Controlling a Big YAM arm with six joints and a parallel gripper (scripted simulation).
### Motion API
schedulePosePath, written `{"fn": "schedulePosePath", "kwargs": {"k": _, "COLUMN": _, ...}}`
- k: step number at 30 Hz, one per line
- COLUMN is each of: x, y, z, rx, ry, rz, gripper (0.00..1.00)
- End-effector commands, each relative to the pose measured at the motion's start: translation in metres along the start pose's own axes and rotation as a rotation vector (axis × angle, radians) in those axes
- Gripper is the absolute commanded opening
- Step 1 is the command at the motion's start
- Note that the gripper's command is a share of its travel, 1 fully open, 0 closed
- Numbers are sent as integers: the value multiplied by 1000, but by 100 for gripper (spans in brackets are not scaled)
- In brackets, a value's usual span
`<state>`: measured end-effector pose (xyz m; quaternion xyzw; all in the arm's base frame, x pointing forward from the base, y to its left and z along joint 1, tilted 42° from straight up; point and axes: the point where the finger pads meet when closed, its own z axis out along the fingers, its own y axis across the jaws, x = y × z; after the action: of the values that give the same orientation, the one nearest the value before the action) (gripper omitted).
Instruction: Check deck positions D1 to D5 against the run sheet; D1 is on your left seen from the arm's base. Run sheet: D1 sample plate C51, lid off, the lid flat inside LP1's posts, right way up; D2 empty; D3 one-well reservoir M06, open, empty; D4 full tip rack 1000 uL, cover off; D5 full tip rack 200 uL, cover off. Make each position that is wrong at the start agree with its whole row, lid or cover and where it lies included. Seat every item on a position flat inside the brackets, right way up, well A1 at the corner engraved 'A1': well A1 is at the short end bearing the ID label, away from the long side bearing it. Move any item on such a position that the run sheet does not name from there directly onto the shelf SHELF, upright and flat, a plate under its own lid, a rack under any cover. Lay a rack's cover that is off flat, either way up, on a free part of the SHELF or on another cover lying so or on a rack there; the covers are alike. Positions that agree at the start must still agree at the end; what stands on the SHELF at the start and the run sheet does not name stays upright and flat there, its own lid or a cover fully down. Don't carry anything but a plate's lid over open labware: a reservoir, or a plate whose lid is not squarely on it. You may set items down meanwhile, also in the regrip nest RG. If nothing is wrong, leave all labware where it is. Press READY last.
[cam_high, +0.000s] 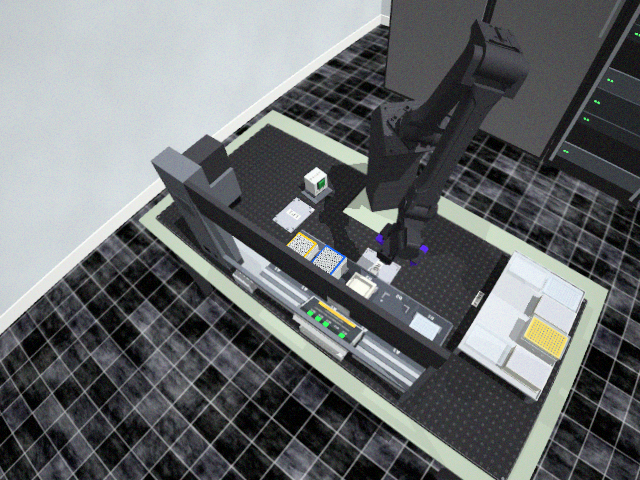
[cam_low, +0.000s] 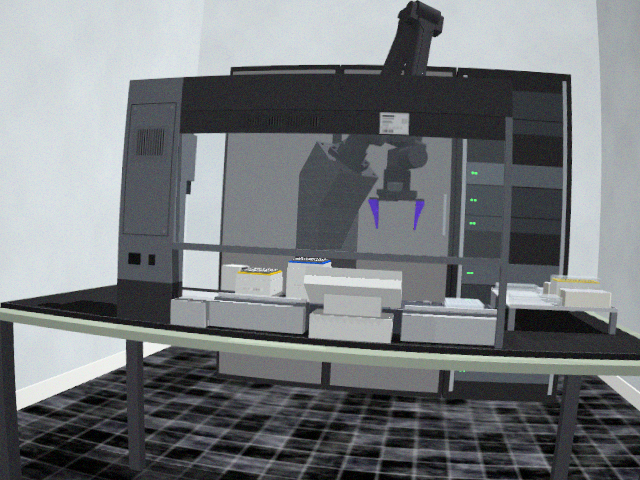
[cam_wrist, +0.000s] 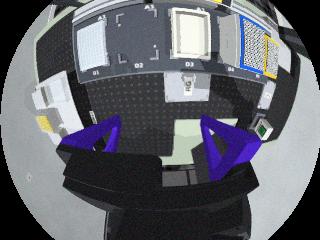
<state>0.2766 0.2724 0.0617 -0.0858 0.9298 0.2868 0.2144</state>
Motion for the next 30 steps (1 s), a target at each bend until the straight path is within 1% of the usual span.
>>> {"fn": "schedulePosePath", "kwargs": {"k": 1, "x": 2, "y": -13, "z": -3, "rx": -4, "ry": -23, "rz": -21, "gripper": 100}}
{"fn": "schedulePosePath", "kwargs": {"k": 3, "x": 2, "y": -13, "z": -3, "rx": -4, "ry": -23, "rz": -21, "gripper": 100}}
{"fn": "schedulePosePath", "kwargs": {"k": 6, "x": 14, "y": -29, "z": 1, "rx": 6, "ry": -8, "rz": -16, "gripper": 100}}
{"fn": "schedulePosePath", "kwargs": {"k": 17, "x": 46, "y": -76, "z": 0, "rx": 7, "ry": -5, "rz": -15, "gripper": 100}}
{"fn": "schedulePosePath", "kwargs": {"k": 20, "x": 47, "y": -77, "z": 0, "rx": 7, "ry": -4, "rz": -15, "gripper": 100}}
{"fn": "schedulePosePath", "kwargs": {"k": 21, "x": 36, "y": -61, "z": -3, "rx": -22, "ry": -31, "rz": -47, "gripper": 100}}
{"fn": "schedulePosePath", "kwargs": {"k": 23, "x": 36, "y": -61, "z": -3, "rx": -21, "ry": -31, "rz": -47, "gripper": 100}}
{"fn": "schedulePosePath", "kwargs": {"k": 24, "x": 37, "y": -63, "z": -2, "rx": -16, "ry": -24, "rz": -43, "gripper": 100}}
{"fn": "schedulePosePath", "kwargs": {"k": 25, "x": 42, "y": -67, "z": 7, "rx": -5, "ry": -7, "rz": -54, "gripper": 100}}
{"fn": "schedulePosePath", "kwargs": {"k": 28, "x": 43, "y": -67, "z": 22, "rx": -4, "ry": -7, "rz": -34, "gripper": 100}}
{"fn": "schedulePosePath", "kwargs": {"k": 30, "x": 43, "y": -67, "z": 25, "rx": -4, "ry": -7, "rz": -32, "gripper": 100}}
